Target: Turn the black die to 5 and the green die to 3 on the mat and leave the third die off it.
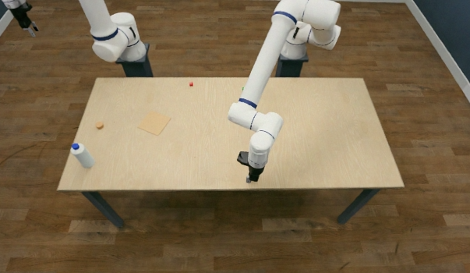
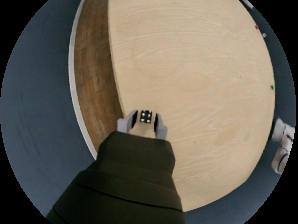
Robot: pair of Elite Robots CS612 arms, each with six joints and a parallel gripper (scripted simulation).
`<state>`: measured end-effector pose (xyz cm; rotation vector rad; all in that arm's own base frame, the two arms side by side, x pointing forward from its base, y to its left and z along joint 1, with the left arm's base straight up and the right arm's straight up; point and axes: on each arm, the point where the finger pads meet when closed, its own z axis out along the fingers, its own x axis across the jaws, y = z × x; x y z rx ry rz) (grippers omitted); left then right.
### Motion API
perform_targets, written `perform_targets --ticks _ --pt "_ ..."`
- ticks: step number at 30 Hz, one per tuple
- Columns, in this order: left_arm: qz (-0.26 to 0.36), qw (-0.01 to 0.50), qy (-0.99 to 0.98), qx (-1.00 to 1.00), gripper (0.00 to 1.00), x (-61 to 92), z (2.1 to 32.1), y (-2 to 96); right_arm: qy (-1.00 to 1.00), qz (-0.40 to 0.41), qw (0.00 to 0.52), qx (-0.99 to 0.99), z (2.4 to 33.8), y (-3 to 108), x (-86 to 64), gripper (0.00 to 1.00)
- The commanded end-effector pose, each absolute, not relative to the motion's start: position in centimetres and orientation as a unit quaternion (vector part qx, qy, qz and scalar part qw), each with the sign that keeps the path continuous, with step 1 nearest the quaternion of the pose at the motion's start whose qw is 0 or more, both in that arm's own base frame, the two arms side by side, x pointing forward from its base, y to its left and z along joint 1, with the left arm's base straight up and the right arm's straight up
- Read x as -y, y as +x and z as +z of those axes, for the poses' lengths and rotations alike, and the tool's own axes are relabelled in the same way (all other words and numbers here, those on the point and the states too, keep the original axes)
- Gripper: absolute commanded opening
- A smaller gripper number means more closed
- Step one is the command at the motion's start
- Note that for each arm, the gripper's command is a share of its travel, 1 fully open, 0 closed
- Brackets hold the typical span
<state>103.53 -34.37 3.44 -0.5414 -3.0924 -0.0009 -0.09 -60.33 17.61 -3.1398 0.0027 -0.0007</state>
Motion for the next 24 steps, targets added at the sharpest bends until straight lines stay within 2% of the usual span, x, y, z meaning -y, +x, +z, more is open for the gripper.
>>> perform_targets --ticks 1,24 --pt "0.0 0.0 -0.172 0.985 0.7 34.4 3.1 103.6 -1.0 0.0 0.0 -0.001 17.7 -0.1 60.4 1.0" --pt "0.0 0.0 -0.172 0.985 0.7 34.4 2.0 103.6 -1.0 0.0 0.0 -0.001 17.7 -0.1 60.4 1.0"
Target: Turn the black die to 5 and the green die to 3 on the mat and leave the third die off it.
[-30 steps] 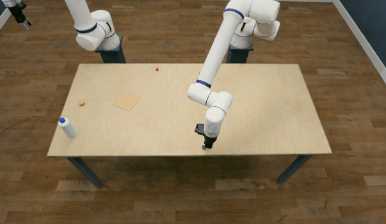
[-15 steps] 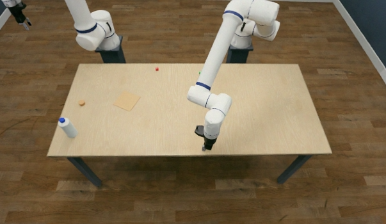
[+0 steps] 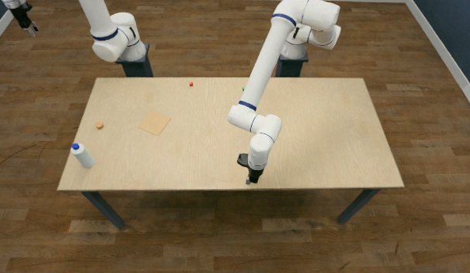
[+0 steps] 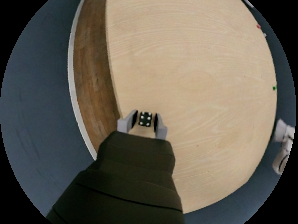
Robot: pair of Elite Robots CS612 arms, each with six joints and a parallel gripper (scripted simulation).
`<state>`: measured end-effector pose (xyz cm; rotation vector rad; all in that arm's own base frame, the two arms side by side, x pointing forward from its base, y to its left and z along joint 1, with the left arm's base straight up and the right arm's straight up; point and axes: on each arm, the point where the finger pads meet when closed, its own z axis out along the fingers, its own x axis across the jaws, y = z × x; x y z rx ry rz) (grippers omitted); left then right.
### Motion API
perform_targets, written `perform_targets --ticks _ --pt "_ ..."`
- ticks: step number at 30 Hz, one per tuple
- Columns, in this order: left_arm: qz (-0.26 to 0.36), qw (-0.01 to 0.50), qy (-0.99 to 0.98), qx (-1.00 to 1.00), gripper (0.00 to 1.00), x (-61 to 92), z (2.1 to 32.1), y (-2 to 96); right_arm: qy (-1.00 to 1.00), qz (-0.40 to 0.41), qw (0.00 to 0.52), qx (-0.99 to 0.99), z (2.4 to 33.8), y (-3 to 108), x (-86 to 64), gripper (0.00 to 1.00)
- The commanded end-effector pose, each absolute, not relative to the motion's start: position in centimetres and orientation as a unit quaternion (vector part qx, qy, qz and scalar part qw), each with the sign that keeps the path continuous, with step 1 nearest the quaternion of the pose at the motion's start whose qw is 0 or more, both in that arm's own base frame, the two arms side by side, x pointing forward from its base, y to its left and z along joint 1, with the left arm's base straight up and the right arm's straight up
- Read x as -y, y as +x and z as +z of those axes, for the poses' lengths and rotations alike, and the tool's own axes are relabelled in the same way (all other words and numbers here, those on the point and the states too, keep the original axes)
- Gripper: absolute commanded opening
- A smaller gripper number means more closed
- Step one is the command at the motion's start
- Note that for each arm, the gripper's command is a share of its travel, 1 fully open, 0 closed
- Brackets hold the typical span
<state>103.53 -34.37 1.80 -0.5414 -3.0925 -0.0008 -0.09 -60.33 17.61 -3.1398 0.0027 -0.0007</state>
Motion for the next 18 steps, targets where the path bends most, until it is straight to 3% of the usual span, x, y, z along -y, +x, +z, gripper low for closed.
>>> perform_targets --ticks 1,10,11,18 --pt "0.0 0.0 -0.172 0.985 0.7 34.4 1.95 103.6 -1.0 0.0 0.0 -0.001 17.7 -0.1 60.4 1.0" --pt "0.0 0.0 -0.172 0.985 0.7 34.4 1.95 103.6 -1.0 0.0 0.0 -0.001 17.7 -0.1 60.4 1.0" --pt "0.0 0.0 -0.172 0.985 0.4 34.4 1.95 103.6 -1.0 0.0 0.0 -0.001 17.7 -0.1 60.4 1.0" --pt "0.0 0.0 -0.172 0.985 0.4 34.4 1.95 103.6 -1.0 0.0 0.0 -0.001 17.7 -0.1 60.4 1.0"
